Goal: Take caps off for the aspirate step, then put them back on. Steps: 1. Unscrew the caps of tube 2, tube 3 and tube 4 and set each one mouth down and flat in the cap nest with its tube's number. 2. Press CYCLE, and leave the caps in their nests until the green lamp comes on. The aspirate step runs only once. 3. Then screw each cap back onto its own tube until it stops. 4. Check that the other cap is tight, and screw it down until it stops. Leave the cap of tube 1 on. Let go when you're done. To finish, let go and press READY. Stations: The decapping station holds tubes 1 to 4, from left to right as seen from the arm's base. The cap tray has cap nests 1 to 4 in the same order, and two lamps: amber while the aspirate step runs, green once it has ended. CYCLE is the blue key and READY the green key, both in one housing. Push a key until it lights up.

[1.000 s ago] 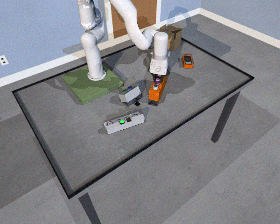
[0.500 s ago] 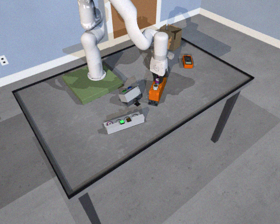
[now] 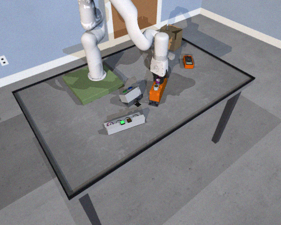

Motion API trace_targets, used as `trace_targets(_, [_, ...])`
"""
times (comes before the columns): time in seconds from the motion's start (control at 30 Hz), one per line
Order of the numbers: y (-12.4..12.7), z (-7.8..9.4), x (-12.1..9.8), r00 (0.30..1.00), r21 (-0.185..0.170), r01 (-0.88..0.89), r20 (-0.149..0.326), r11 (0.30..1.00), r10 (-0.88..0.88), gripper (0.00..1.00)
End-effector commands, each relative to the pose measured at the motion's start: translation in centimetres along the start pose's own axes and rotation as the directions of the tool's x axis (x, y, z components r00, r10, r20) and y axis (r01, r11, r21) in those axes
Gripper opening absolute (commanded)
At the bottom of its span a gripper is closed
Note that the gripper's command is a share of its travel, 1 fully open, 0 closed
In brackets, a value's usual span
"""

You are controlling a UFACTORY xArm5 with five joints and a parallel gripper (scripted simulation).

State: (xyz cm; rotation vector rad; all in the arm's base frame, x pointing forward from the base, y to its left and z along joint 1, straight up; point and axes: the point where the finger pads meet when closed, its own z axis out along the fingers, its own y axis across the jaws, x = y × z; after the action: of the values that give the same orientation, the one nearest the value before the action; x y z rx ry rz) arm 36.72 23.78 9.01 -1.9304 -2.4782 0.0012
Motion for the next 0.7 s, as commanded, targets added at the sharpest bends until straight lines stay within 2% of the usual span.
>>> trace_targets(0.0, [0.12, -0.29, 0.04, 0.997, -0.004, 0.077, -0.003, 0.997, -0.077, 0.46])
trace_targets(0.27, [0.12, -0.29, 0.04, 0.937, -0.004, 0.349, -0.001, 0.937, -0.349, 0.46])
trace_targets(0.53, [0.12, -0.29, 0.04, 0.780, -0.004, 0.626, 0.000, 0.780, -0.626, 0.46])
trace_targets(0.6, [0.12, -0.29, 0.04, 0.780, -0.004, 0.626, 0.000, 0.780, -0.626, 0.46])
trace_targets(0.67, [0.12, -0.29, 0.04, 0.727, -0.004, 0.687, 0.000, 0.727, -0.687, 0.46])
